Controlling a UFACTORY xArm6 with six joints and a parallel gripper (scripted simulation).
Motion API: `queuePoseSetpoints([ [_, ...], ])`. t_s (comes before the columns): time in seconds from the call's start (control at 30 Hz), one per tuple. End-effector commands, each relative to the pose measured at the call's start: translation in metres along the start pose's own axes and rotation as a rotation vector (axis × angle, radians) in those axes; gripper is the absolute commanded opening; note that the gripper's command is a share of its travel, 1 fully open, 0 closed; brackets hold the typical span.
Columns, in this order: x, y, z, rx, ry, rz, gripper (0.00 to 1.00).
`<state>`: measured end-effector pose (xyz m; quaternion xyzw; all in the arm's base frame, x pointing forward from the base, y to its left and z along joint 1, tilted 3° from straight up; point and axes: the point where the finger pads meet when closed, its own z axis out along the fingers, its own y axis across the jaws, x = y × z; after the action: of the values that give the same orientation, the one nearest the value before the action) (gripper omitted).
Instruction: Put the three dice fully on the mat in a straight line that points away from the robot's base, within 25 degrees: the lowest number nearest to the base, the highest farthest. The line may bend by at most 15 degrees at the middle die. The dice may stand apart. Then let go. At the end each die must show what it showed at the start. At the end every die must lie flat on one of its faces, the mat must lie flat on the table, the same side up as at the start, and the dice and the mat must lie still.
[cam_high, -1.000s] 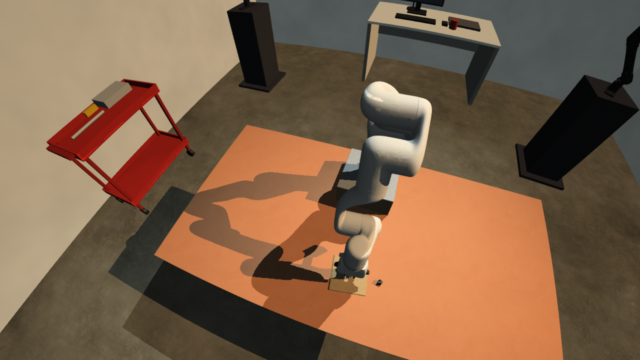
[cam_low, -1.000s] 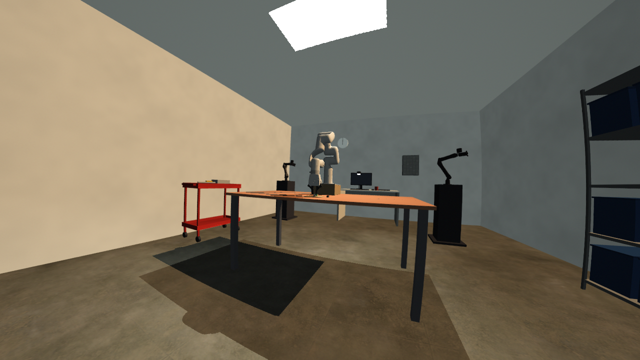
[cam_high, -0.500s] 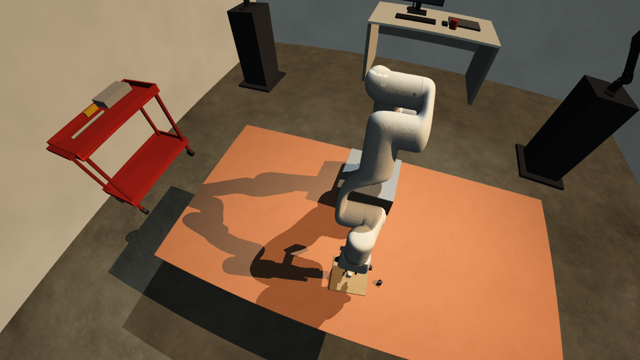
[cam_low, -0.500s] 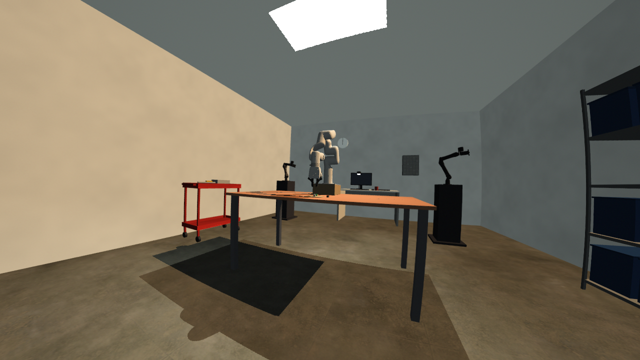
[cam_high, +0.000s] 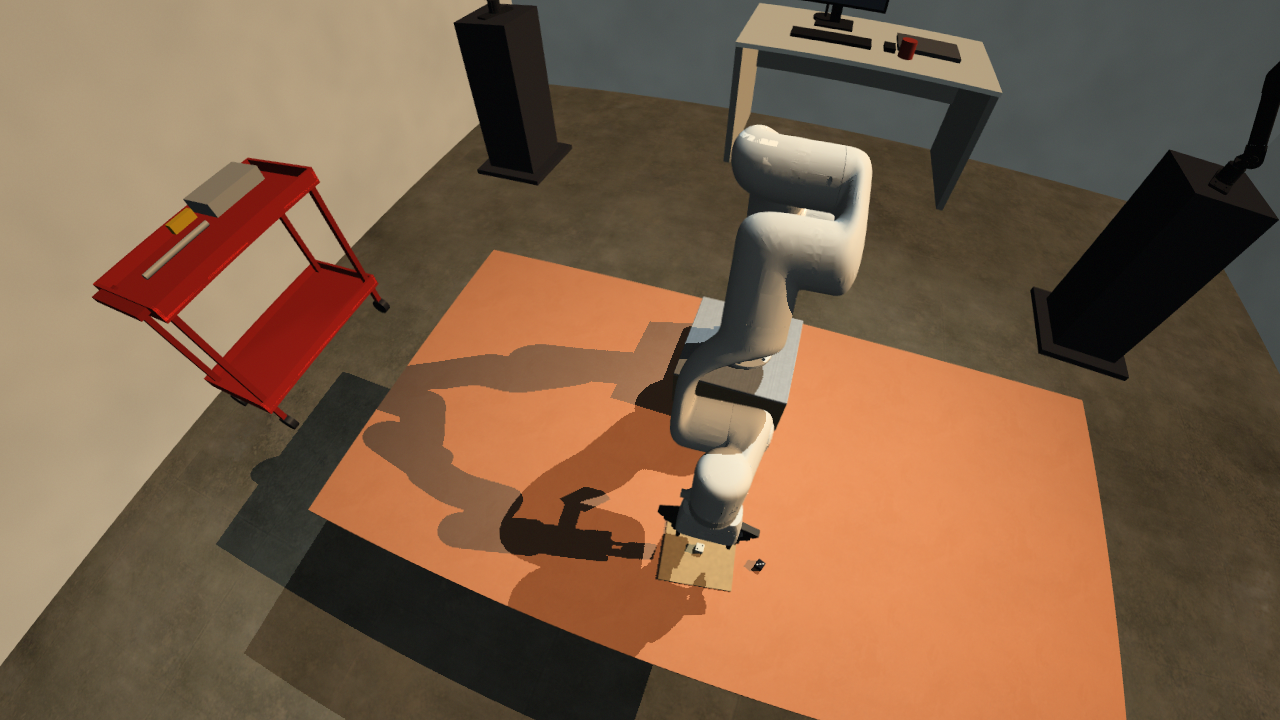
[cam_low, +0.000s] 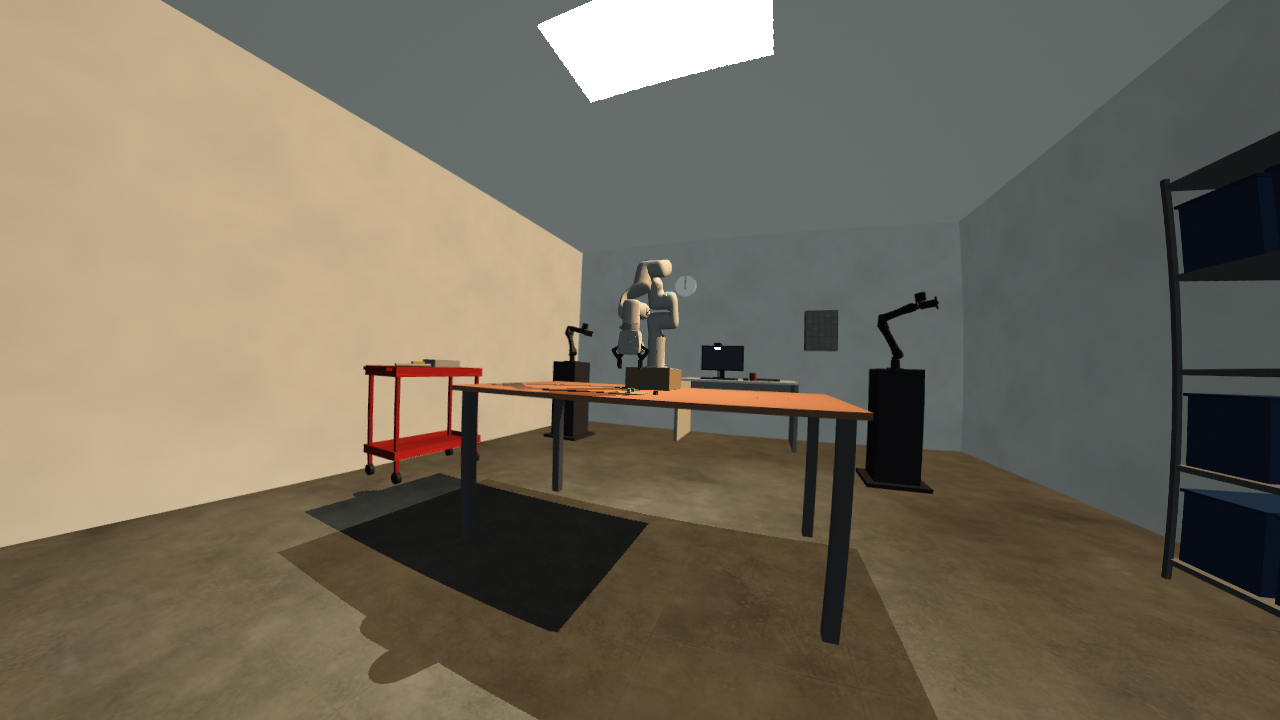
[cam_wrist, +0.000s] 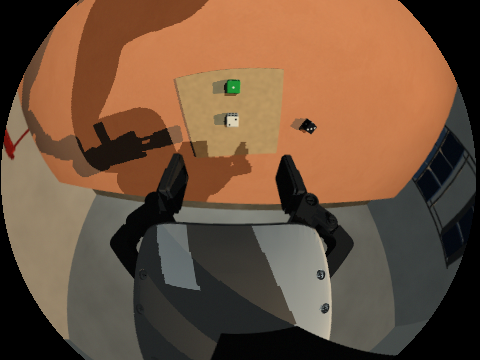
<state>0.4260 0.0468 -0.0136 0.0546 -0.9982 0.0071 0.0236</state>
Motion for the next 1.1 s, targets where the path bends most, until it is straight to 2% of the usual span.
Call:
queuePoseSetpoints([
  [0.0, -0.002, 0.0, -0.002, 0.0, -0.004, 0.0, 1.0],
  [0.37, -0.002, 0.003, -0.001, 0.0, -0.004, -0.027, 1.0],
  [0.47, -0.004, 0.017, 0.001, 0.0, -0.005, -0.169, 1.0],
  [0.53, -0.004, 0.017, 0.001, 0.0, -0.005, -0.169, 1.0],
  [0.57, -0.004, 0.025, 0.003, 0.001, -0.005, -0.245, 1.0],
  [1.07, -0.006, 0.065, 0.01, 0.002, -0.005, -0.634, 1.0],
])
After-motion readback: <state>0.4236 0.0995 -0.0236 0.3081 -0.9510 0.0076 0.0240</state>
